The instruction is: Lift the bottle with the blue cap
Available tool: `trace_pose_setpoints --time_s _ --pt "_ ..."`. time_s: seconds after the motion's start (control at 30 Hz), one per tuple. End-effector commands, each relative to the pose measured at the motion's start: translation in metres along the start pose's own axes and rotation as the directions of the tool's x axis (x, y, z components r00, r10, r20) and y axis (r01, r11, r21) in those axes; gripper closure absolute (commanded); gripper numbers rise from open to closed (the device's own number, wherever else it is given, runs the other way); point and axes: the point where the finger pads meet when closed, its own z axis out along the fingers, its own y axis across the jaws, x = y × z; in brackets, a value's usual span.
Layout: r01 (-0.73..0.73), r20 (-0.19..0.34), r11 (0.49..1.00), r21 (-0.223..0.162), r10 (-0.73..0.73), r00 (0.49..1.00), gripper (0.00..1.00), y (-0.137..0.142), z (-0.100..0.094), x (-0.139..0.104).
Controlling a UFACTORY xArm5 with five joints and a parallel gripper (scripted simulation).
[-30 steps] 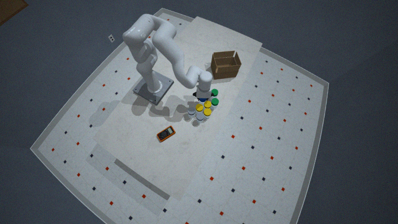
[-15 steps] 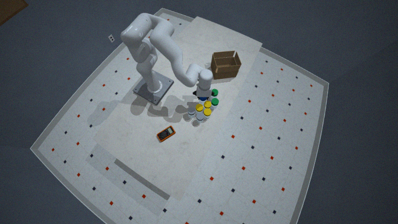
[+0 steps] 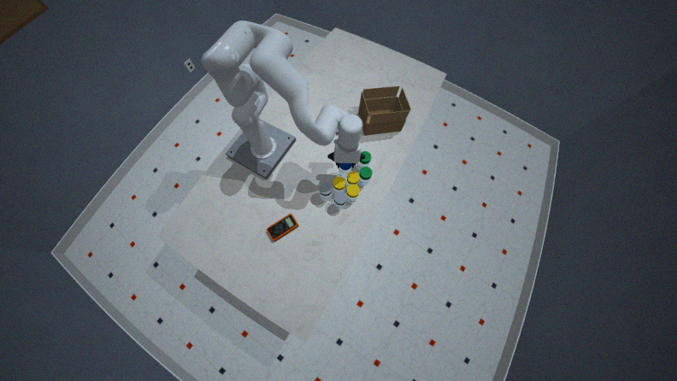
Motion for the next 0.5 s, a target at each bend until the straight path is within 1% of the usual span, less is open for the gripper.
trace_pose_setpoints --time_s 0.0,0.2,0.47 --pt "0.000 0.000 1.000 -0.004 0.000 1.000 1.00 0.0012 -0.0033 -0.0004" --pt "0.000 0.000 1.000 -0.004 0.000 1.000 1.00 0.0012 -0.0099 -0.0005" --pt "0.000 0.000 1.000 -0.004 0.000 1.000 1.00 0.0012 -0.0132 -0.0005"
